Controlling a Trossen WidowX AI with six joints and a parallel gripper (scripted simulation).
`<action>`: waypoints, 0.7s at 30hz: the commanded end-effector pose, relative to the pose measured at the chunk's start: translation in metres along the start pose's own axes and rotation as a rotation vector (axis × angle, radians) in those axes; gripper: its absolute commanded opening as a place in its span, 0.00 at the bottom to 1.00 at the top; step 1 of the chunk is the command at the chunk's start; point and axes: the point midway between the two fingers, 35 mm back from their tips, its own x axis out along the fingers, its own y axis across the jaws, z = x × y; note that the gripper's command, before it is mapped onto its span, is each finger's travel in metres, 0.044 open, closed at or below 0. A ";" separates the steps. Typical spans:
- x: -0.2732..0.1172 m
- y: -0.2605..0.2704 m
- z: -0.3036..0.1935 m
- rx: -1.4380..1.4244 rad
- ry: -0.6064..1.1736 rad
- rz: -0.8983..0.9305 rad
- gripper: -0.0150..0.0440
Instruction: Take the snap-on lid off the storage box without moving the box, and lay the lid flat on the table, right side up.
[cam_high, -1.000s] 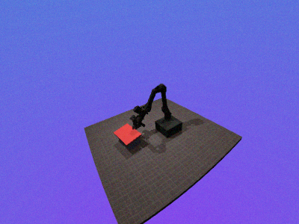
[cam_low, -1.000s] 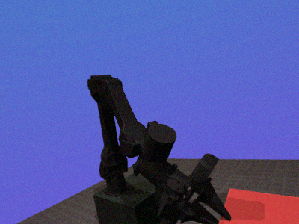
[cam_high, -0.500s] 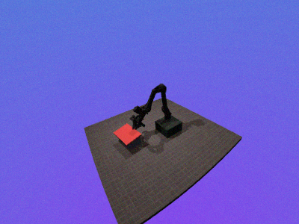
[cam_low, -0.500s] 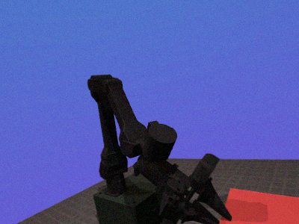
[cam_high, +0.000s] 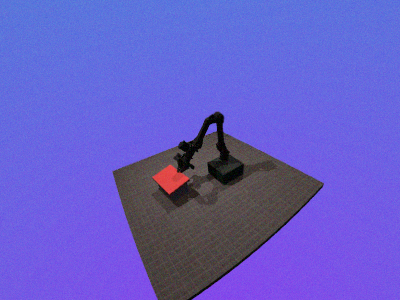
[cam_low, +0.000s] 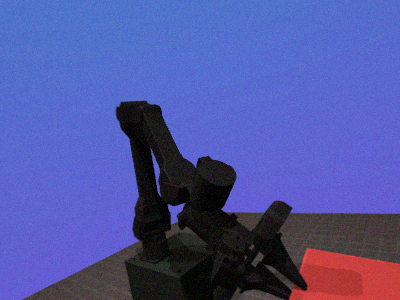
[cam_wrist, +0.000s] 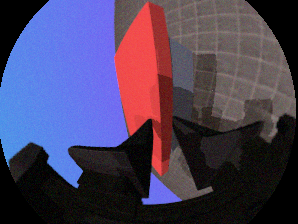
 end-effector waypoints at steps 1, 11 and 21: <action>-0.005 0.011 0.001 -0.002 -0.005 0.014 0.25; -0.011 0.022 0.001 -0.003 -0.005 0.015 0.25; -0.016 0.035 0.001 -0.003 -0.005 0.015 0.25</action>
